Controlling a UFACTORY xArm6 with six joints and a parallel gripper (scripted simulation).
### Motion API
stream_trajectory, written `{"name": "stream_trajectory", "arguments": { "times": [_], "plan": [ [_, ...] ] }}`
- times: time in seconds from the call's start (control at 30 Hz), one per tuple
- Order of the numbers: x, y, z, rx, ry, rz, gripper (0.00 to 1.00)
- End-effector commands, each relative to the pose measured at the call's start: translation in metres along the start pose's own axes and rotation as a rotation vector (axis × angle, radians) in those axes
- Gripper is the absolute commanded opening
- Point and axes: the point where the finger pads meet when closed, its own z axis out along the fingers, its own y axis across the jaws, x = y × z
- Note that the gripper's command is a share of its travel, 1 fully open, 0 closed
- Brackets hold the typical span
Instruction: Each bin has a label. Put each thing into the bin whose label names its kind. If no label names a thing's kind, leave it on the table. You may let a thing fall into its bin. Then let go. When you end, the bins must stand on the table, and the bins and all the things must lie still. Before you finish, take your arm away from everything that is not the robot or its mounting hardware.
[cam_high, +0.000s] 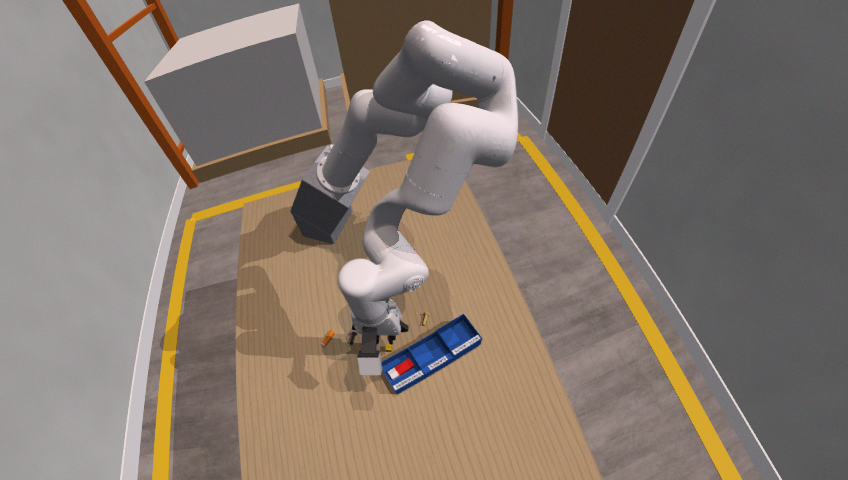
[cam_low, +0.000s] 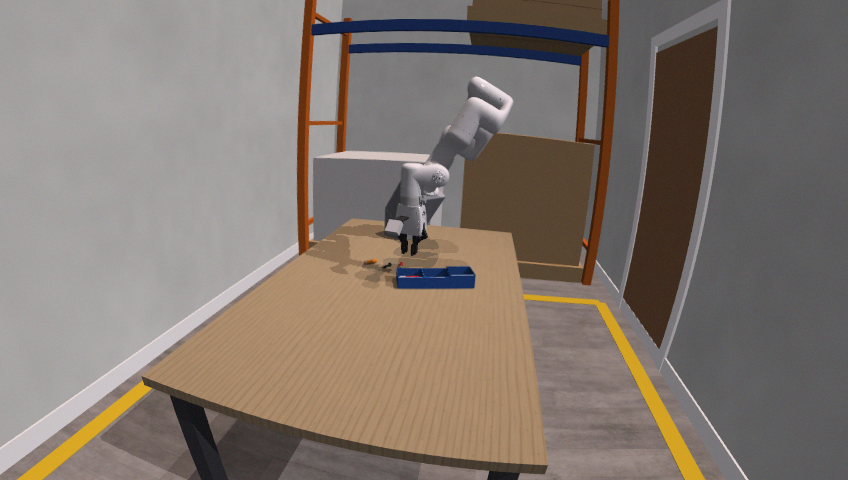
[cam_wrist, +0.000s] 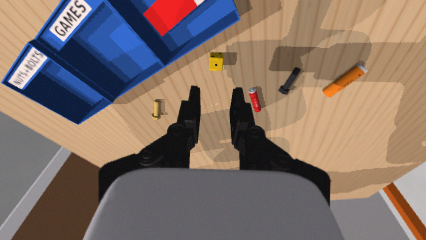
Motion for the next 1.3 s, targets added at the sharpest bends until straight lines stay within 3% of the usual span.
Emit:
{"name": "stream_trajectory", "arguments": {
  "times": [0.0, 0.73, 1.27],
  "plan": [
    [0.001, 0.0, -0.001, 0.0, 0.003, 0.0, 0.3],
    [0.001, 0.0, -0.001, 0.0, 0.003, -0.001, 0.3],
    [0.002, 0.0, 0.055, 0.0, 0.002, -0.001, 0.3]
  ]
}}
